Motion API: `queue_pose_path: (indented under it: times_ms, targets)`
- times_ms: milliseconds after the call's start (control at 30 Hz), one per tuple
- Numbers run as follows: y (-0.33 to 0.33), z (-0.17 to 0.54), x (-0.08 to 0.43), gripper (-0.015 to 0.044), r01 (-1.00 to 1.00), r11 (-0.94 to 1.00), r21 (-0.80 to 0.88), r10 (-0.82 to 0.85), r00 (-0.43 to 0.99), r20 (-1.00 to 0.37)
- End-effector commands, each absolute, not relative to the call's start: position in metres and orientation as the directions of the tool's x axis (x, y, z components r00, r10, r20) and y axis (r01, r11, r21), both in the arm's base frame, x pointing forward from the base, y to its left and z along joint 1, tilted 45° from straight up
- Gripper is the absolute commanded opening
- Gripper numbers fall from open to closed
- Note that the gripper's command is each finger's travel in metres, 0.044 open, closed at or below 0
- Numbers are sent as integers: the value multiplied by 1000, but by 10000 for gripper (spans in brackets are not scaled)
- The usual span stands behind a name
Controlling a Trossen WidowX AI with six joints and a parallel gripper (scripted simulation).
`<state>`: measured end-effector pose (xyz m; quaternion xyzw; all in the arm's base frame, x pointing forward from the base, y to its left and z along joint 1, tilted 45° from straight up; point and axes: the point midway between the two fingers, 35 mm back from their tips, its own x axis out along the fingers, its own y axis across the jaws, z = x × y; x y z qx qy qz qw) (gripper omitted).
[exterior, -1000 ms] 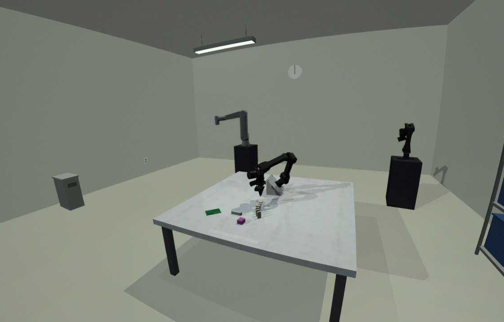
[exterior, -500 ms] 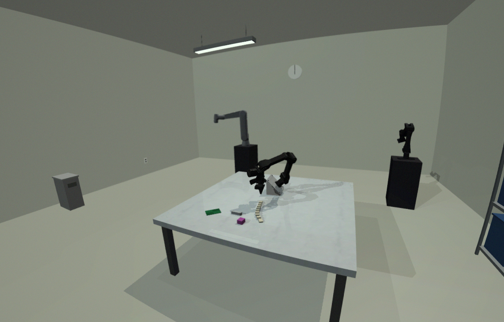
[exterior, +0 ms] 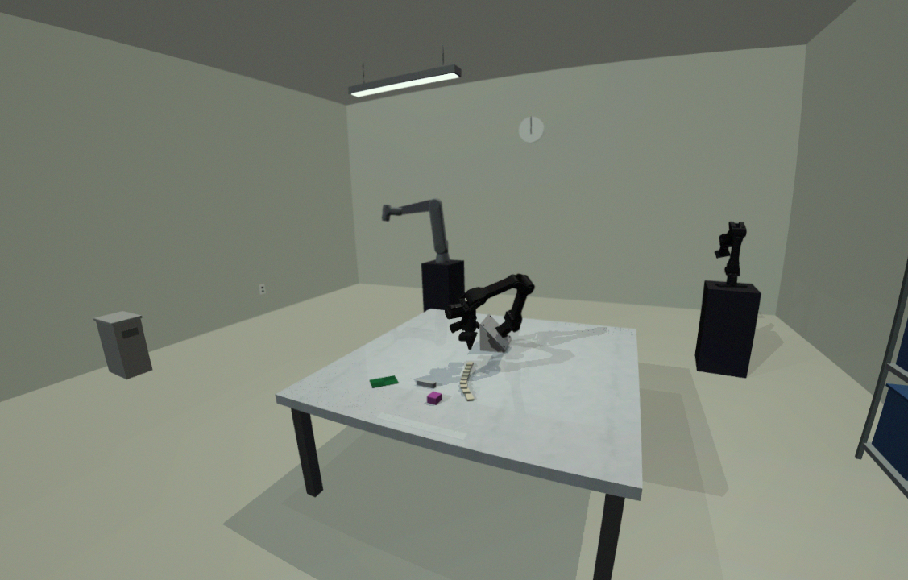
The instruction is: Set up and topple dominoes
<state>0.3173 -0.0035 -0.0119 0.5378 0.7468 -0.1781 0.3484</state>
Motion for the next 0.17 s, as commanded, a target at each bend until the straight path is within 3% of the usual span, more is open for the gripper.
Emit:
queue_pose_path:
  times_ms: [0,133]
  targets:
    - [-4,-12,317,0,926,362,108,677,-182,-713]
    - [-4,-12,317,0,926,362,108,677,-182,-713]
